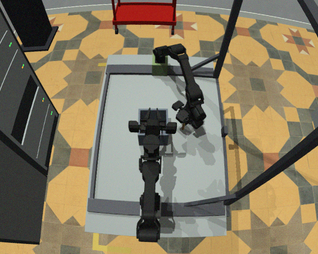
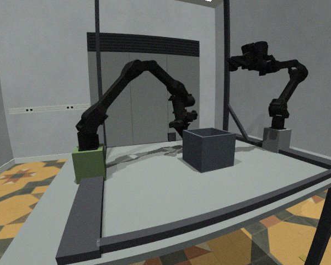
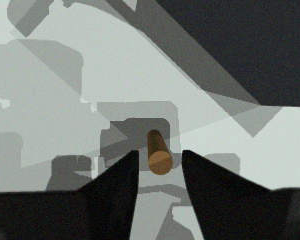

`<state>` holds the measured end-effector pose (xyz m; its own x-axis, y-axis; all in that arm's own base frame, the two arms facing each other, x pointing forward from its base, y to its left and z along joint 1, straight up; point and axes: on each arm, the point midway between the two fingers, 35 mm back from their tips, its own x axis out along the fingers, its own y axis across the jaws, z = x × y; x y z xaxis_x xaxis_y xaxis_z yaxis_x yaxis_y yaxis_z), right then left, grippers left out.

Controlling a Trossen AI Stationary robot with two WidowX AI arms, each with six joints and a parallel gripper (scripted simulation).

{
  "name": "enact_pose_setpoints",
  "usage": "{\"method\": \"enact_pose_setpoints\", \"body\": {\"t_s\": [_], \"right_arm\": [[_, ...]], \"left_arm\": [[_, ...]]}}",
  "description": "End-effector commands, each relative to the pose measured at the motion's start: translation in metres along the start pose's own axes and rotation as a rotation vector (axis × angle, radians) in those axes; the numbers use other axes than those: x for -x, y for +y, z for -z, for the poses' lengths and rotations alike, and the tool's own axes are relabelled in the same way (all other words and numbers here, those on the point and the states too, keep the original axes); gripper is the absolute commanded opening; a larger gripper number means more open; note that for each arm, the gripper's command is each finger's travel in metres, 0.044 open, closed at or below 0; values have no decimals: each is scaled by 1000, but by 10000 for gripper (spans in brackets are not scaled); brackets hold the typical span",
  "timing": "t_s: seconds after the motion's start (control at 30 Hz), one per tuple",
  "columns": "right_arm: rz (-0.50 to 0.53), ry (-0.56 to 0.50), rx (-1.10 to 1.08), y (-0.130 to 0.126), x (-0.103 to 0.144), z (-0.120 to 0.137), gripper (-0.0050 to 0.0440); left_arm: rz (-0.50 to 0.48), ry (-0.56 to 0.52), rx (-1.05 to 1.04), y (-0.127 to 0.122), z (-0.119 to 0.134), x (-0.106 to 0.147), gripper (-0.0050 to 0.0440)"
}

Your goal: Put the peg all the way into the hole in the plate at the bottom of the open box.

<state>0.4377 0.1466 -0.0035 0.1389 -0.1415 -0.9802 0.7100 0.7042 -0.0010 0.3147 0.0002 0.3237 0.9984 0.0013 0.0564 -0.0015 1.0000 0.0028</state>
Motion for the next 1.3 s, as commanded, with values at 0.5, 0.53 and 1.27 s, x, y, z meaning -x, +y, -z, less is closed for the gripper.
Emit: {"method": "enact_pose_setpoints", "body": {"t_s": [0.5,0.53,1.27], "right_arm": [[-17,-5,-1,4,-1,-2,0],[-17,-5,-1,4,-1,-2,0],[-51,-24,-11,8,41,-11,-50]], "left_arm": [[2,-24,5,0,-10,1,126],[1,-23,3,0,-9,1,126],[2,-24,5,0,-10,1,126]]}}
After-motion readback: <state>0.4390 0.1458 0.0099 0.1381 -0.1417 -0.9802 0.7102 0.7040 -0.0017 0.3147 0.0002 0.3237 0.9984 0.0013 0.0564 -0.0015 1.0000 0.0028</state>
